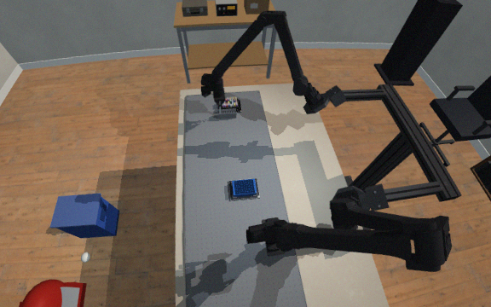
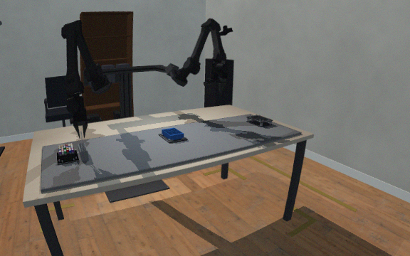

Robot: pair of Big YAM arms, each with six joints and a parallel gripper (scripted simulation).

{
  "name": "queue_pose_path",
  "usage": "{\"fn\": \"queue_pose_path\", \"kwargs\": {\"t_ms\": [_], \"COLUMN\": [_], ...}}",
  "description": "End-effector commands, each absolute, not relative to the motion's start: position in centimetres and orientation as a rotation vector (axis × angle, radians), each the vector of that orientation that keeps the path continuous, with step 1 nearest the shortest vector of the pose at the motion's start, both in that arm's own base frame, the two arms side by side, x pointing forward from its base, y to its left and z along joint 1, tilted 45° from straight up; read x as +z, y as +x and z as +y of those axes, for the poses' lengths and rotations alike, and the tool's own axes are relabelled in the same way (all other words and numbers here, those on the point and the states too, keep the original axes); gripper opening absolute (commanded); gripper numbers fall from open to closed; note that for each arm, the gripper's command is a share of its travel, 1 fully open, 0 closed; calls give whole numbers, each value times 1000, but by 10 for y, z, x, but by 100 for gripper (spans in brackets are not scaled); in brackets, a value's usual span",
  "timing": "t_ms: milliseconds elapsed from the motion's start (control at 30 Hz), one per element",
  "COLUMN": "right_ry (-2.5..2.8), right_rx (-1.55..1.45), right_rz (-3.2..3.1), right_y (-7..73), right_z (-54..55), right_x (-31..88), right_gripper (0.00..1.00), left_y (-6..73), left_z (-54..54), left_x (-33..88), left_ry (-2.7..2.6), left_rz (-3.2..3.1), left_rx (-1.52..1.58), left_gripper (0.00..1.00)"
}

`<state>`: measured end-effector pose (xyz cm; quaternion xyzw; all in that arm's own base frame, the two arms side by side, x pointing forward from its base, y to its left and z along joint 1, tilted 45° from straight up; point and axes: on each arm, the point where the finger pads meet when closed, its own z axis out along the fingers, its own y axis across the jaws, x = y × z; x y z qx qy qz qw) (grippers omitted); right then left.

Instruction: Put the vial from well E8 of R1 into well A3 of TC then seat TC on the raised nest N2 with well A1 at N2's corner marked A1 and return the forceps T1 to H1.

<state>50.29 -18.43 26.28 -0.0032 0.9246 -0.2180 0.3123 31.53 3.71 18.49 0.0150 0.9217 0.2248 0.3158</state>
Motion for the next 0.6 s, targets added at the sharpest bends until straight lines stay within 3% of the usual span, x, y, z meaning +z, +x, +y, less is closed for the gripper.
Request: {"fn": "queue_pose_path", "kwargs": {"t_ms": [0, 567], "right_ry": [-1, 6], "right_rx": [-594, -600], "right_rz": [2400, 2362], "right_y": [516, 525], "right_z": [-197, -203], "right_x": [275, 281], "right_gripper": [24, 24], "left_y": [319, 319], "left_z": [36, 36], "left_x": [194, 194], "left_ry": [48, 48], "left_rz": [2413, 2413], "left_rx": [590, 590], "left_gripper": [100, 100]}}
